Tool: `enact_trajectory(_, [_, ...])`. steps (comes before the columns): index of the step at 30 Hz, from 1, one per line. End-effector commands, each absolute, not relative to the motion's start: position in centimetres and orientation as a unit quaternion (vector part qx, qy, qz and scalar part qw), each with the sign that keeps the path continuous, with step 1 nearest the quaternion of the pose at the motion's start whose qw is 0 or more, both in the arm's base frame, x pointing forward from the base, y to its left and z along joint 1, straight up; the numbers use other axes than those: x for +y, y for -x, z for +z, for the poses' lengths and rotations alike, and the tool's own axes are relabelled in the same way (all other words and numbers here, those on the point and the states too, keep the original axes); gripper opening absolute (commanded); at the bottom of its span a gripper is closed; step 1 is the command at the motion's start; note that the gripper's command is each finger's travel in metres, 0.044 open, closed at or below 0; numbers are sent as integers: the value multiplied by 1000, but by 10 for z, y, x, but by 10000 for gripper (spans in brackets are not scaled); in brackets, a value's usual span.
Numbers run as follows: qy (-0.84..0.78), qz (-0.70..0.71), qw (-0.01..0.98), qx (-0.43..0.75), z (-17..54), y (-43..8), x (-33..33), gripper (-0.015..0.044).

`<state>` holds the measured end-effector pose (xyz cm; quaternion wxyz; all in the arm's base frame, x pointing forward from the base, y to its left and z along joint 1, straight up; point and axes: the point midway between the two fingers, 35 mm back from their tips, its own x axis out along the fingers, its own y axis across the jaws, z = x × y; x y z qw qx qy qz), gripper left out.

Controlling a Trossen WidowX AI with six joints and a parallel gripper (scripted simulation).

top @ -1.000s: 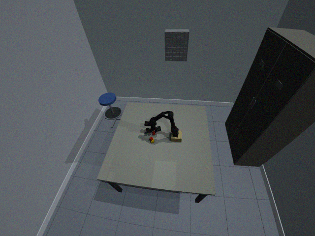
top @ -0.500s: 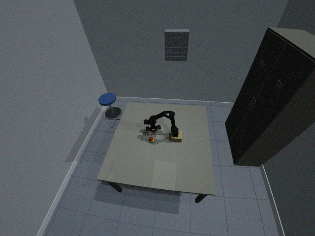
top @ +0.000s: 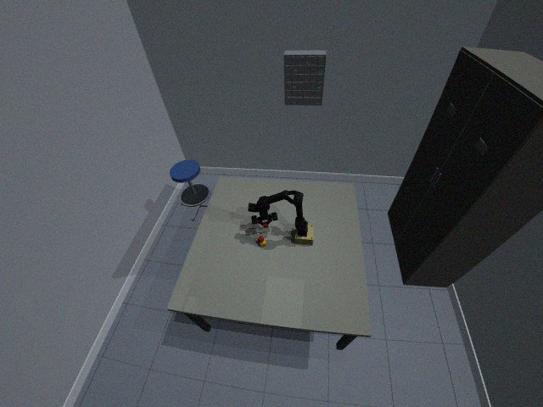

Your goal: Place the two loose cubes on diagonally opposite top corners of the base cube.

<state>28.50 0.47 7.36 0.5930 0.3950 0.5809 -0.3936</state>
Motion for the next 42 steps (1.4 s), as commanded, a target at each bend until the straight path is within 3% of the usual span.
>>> enact_trajectory(1, [-397,-389,596,580,84,-285,5,105])
enact_trajectory(42, [-189,-179,689,676,84,-267,118,105])
